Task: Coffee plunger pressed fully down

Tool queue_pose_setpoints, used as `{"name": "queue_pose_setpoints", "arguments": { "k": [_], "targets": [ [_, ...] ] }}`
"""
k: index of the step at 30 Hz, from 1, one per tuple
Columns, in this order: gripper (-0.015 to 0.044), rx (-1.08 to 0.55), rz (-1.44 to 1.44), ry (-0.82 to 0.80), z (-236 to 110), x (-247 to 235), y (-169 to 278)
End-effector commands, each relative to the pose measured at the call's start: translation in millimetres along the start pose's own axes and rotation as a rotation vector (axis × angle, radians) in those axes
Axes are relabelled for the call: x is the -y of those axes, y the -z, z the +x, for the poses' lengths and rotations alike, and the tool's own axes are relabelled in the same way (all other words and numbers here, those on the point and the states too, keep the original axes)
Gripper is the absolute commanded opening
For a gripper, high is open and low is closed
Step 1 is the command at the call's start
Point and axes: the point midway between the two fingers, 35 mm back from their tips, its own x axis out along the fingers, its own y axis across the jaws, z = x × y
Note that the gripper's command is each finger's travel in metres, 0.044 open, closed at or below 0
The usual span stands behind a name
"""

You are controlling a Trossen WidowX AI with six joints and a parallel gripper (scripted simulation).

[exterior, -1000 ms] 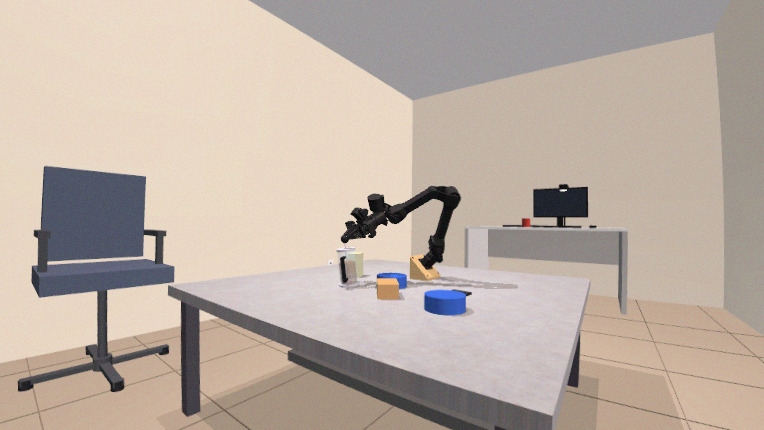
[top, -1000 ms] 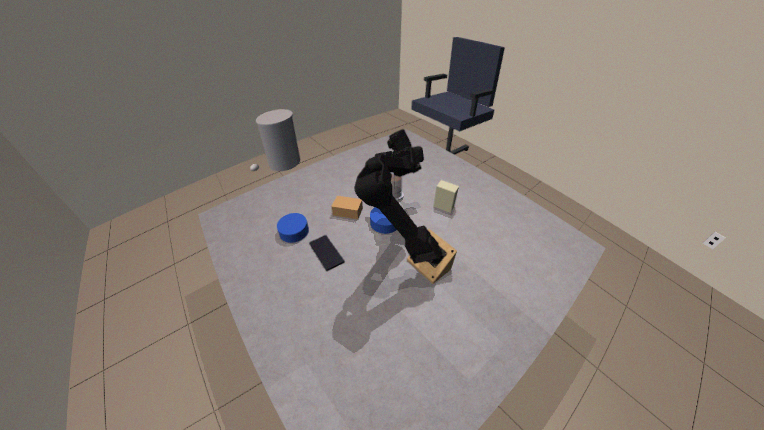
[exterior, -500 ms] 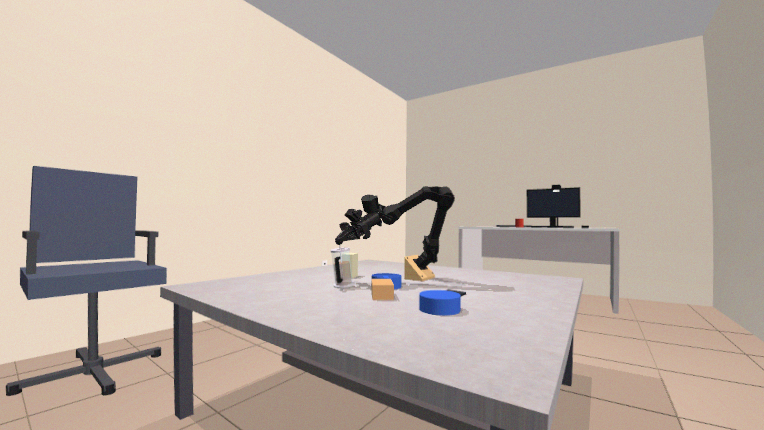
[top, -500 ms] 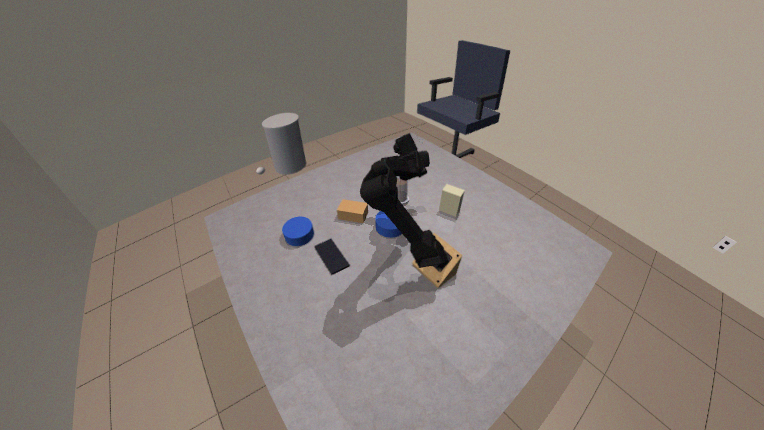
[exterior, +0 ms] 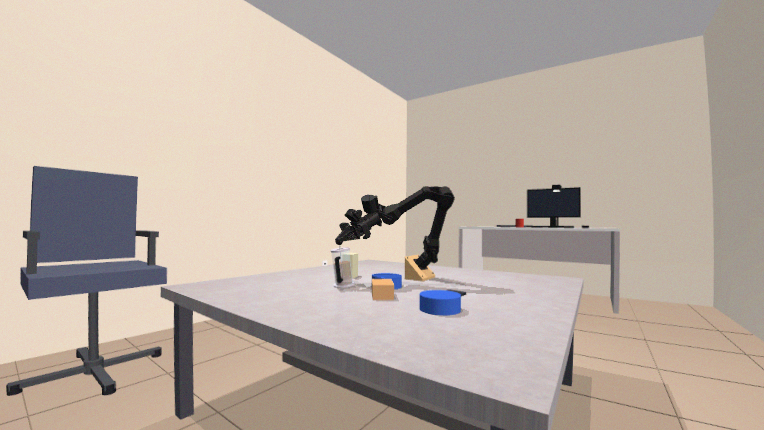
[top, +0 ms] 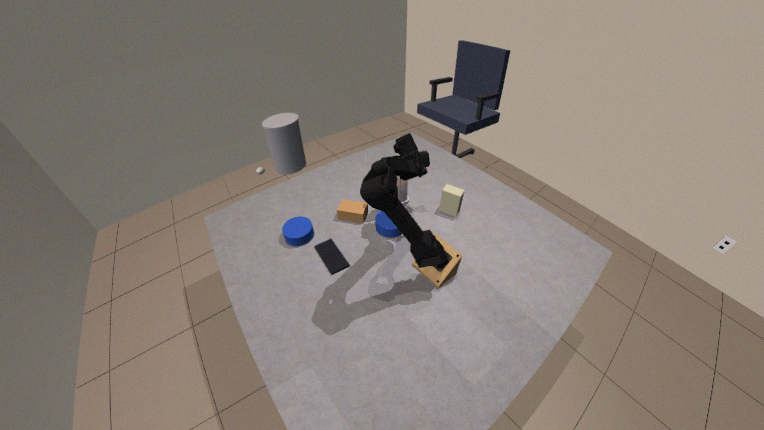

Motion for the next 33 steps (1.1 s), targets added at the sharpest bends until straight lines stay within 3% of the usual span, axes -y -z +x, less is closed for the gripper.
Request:
{"name": "queue_pose_setpoints", "arguments": {
  "k": [1, 7, 19, 24, 30, 33],
  "targets": [
    [0.0129, 0.000, 0.000, 0.001, 0, 0, 0],
    [0.0129, 0.000, 0.000, 0.001, 0, 0, 0],
    [0.0440, 0.000, 0.000, 0.001, 0, 0, 0],
    [0.0440, -0.002, -0.001, 0.002, -5, 0, -6],
    [0.0440, -0.017, 0.002, -0.001, -52, -4, -52],
    [0.0440, -0.018, 0.003, -0.002, -60, -5, -56]
  ]
}}
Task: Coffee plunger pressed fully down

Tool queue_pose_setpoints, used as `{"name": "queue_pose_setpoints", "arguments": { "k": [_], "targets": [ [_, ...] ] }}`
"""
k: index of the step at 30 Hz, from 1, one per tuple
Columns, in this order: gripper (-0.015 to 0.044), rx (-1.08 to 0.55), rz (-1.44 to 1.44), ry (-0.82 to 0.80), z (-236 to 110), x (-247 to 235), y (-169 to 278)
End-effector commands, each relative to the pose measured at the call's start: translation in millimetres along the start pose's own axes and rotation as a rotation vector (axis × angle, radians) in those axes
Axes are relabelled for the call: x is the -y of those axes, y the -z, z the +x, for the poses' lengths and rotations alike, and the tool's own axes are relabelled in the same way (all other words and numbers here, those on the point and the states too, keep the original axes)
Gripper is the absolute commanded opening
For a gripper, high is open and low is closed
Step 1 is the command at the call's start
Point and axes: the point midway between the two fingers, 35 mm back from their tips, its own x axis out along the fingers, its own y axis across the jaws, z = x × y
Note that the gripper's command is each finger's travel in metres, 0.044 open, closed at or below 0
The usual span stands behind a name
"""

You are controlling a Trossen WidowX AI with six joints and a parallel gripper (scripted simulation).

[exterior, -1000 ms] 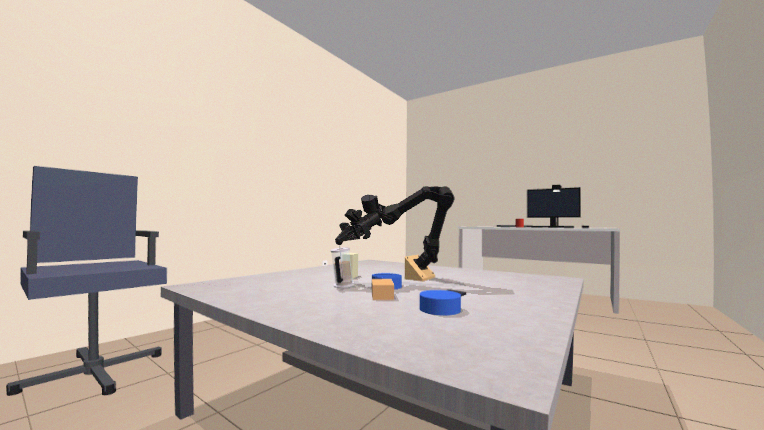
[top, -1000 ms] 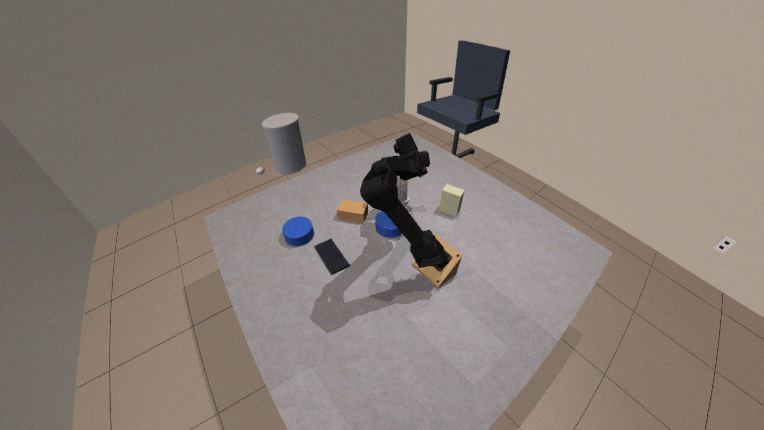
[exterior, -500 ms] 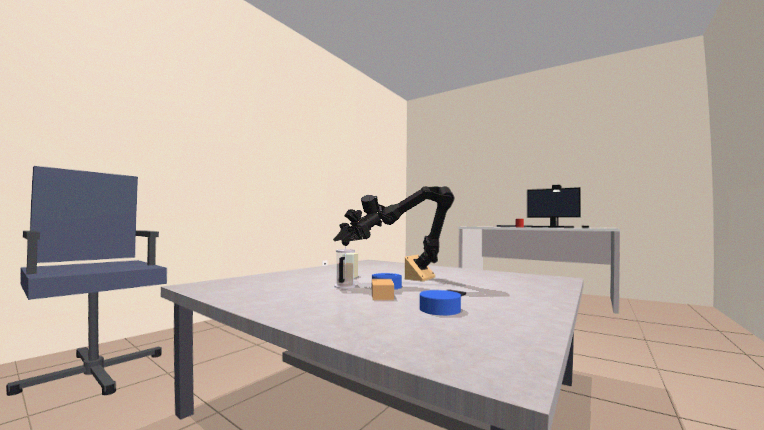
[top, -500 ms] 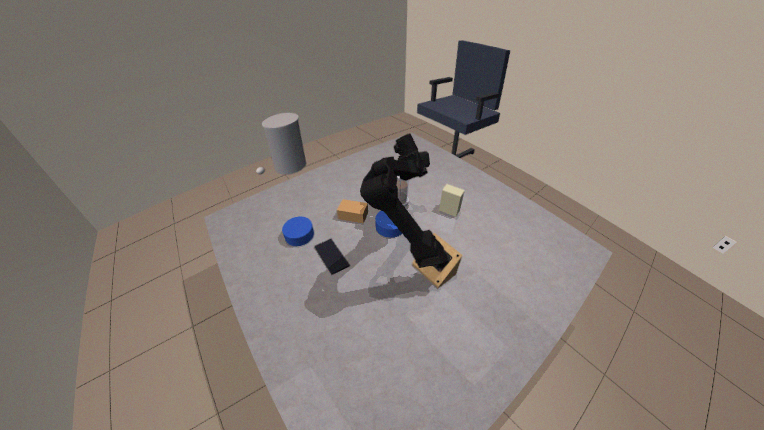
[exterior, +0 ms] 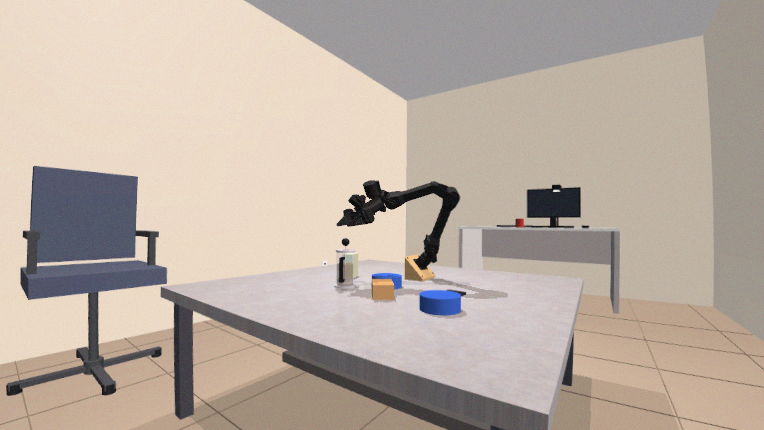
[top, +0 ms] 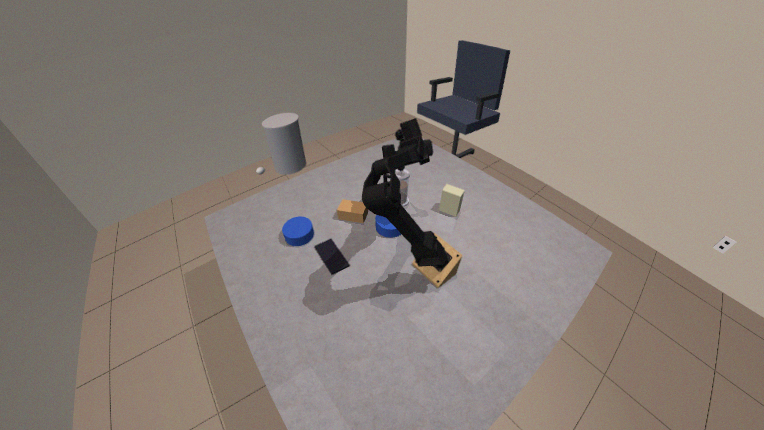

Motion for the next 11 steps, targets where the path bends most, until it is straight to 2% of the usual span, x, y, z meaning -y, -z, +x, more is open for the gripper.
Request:
{"name": "queue_pose_setpoints", "arguments": {
  "k": [1, 11],
  "targets": [
    [0.0440, -0.007, -0.005, -0.009, -15.5, -4.1, -10.4],
    [0.0440, -0.007, -0.005, -0.009, -15.1, -3.5, -9.5]
  ]
}}
